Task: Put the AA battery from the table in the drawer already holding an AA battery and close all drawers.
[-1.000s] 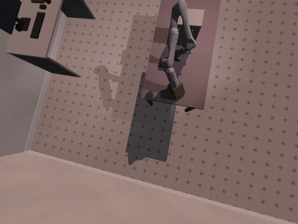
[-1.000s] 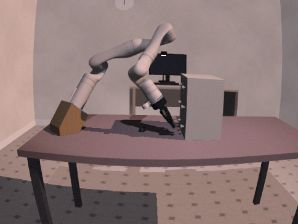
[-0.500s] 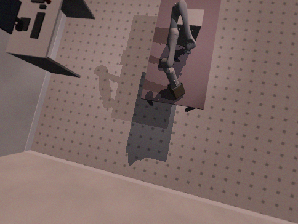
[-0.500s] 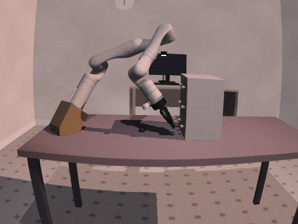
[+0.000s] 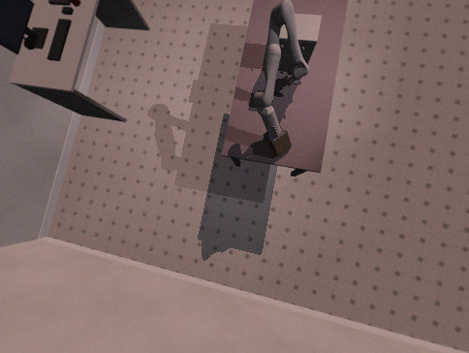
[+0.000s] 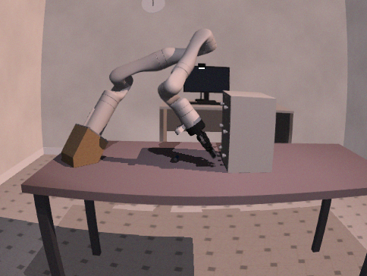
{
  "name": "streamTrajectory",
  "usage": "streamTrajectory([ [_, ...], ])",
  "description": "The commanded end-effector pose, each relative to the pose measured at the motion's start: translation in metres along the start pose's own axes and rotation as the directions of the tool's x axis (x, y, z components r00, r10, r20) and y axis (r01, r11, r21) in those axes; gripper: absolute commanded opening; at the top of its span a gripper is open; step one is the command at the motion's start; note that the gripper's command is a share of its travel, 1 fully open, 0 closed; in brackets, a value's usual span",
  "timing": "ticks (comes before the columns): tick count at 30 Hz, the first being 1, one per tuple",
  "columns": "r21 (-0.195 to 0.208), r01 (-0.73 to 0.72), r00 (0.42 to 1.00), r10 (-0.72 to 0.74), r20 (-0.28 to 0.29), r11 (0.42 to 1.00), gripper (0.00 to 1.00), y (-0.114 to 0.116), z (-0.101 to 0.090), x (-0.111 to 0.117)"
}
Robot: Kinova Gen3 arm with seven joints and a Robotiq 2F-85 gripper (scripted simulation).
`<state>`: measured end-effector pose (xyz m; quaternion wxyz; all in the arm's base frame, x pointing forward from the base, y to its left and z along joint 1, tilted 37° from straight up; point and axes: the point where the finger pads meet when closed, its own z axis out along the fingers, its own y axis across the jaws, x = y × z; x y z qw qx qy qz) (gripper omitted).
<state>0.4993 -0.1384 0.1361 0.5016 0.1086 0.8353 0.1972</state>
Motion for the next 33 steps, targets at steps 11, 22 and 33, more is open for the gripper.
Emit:
streamTrajectory([
  [11,0.001,0.001,1.0,-0.001,0.002,1.0,0.33,-0.0005,-0.0006,-0.0012],
  [22,0.001,0.001,1.0,-0.001,0.002,1.0,0.33,-0.0005,-0.0006,-0.0012],
  [33,0.001,0.001,1.0,-0.001,0.002,1.0,0.33,-0.0005,0.0014,-0.0041],
])
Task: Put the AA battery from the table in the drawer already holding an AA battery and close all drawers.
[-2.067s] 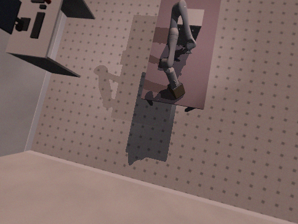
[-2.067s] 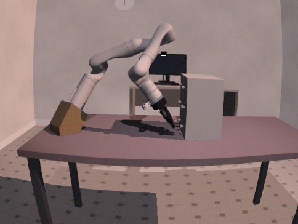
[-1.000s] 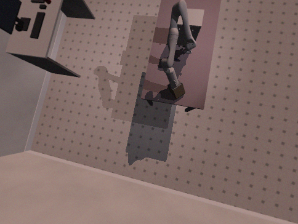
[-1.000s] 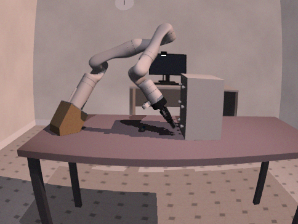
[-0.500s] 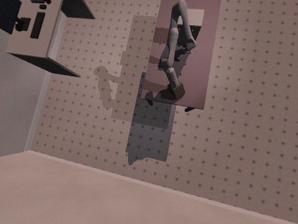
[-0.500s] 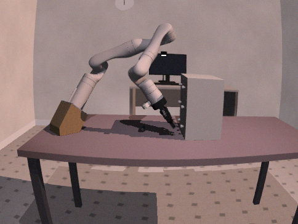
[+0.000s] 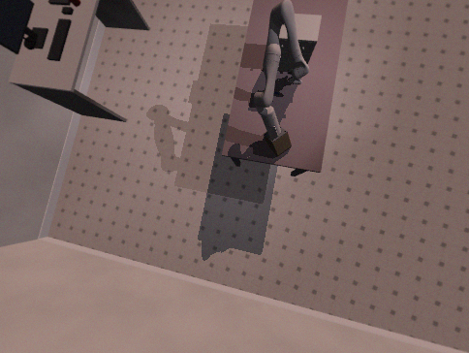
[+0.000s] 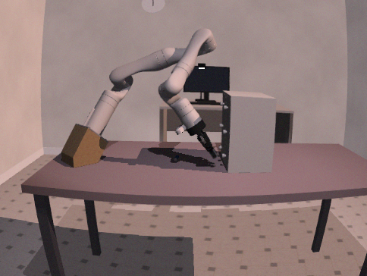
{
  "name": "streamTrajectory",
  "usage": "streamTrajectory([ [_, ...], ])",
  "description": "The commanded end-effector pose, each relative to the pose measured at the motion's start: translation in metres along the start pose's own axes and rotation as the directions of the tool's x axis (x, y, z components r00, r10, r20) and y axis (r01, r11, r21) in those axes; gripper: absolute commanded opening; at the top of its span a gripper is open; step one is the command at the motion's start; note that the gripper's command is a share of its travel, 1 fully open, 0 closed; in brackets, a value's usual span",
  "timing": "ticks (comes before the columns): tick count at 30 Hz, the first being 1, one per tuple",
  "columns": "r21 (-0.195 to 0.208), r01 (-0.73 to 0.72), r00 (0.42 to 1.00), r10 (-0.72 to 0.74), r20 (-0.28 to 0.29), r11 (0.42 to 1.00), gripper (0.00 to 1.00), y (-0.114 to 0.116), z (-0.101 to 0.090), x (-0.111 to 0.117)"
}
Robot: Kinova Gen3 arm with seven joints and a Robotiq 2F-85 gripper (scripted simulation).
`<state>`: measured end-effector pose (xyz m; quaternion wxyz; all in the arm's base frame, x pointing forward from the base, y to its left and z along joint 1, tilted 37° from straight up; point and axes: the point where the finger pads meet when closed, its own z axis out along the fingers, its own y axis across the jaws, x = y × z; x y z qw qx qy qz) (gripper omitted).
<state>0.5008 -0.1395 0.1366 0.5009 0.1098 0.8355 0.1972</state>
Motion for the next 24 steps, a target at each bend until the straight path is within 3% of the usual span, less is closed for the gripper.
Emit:
streamTrajectory([
  [1,0.0,0.003,1.0,-0.003,0.003,1.0,0.33,0.0,0.001,-0.003],
  [24,0.0,0.003,1.0,-0.003,0.003,1.0,0.33,0.0,0.017,-0.027],
])
